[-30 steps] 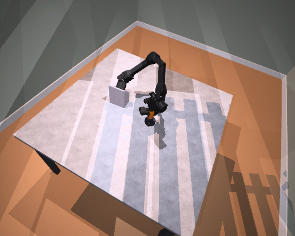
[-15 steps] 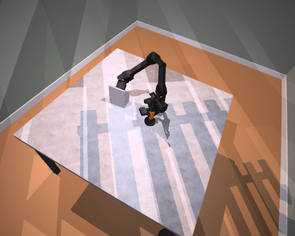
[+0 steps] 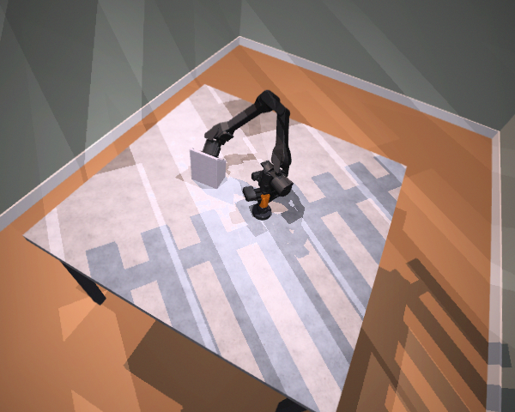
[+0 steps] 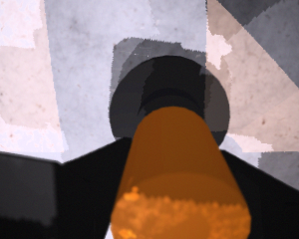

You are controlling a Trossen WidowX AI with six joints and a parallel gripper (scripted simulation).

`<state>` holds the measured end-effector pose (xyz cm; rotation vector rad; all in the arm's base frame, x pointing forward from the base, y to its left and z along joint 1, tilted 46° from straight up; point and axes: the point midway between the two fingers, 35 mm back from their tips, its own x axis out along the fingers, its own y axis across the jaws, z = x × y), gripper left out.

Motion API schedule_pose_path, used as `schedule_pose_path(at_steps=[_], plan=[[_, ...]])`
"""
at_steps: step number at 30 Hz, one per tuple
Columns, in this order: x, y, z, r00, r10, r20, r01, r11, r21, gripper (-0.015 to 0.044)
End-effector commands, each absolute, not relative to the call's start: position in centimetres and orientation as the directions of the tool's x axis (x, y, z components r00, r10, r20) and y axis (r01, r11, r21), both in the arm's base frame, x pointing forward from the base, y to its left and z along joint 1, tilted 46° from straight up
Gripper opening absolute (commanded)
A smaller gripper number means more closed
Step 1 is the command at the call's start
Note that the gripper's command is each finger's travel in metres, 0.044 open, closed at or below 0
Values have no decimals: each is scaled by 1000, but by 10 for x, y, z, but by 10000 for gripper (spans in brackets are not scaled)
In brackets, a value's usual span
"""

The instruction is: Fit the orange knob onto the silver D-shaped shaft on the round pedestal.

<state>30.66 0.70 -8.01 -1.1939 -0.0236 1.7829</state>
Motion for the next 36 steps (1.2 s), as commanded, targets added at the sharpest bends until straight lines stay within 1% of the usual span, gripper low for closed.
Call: schedule_pose_path(at_steps=[1,7,12,17,23,26,36], plan=[[306,5,-77,-61,706,-705,-761,-490,-425,0],[304,5,-77,-61,706,-705,-939,-281,-200,0],[304,6,-78,-61,706,-705,-998,-55,32,0],[304,6,-79,-61,706,-705,-946,185,267,0],[306,7,-81,-61,706,-705,-737,444,509,0],[307,6,-81,-61,706,-705,-664,499,557,0],[310,2,-79,-61,706,-706,-664,499,557,0]])
